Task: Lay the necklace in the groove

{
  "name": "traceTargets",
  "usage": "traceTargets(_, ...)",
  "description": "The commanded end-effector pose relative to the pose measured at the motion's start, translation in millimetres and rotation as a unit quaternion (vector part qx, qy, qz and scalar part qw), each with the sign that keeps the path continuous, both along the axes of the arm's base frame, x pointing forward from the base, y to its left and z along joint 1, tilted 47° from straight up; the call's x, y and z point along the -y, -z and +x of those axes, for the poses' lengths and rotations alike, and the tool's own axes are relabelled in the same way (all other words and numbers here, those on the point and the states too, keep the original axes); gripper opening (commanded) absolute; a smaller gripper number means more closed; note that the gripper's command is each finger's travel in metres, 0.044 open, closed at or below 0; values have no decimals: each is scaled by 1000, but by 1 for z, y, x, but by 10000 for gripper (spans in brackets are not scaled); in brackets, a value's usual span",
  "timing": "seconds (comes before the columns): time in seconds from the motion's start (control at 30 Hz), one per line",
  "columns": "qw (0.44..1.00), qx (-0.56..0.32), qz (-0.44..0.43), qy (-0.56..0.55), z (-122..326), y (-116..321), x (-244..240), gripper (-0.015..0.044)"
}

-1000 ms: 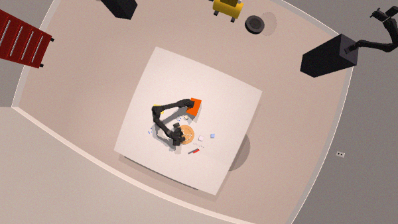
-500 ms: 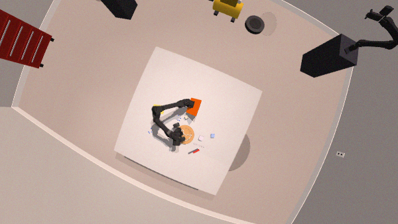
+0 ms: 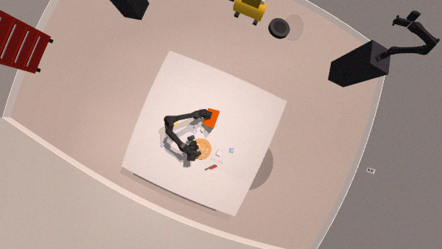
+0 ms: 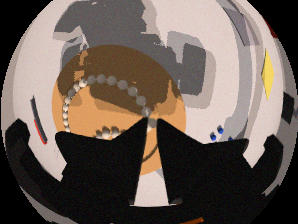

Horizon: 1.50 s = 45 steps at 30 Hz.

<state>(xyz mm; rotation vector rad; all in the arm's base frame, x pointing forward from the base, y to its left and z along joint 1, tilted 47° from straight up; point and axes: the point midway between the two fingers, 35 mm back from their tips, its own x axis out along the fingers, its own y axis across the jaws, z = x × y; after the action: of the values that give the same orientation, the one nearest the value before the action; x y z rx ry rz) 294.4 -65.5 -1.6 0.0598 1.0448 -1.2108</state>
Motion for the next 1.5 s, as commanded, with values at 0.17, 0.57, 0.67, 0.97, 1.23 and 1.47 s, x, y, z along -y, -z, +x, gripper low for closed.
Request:
traceTargets(0.17, 1000, -5, -2, -1, -3, 5, 7, 0)
traceTargets(0.57, 1000, 0, -1, -1, 0, 4, 5, 158)
traceTargets(0.67, 1000, 0, -1, -1, 0, 4, 5, 236)
traceTargets(0.97, 1000, -4, -2, -1, -1, 1, 2, 440)
traceTargets(1.23, 1000, -5, -2, -1, -1, 0, 1, 440)
traceTargets(1.47, 1000, -5, -2, -1, -1, 0, 1, 440)
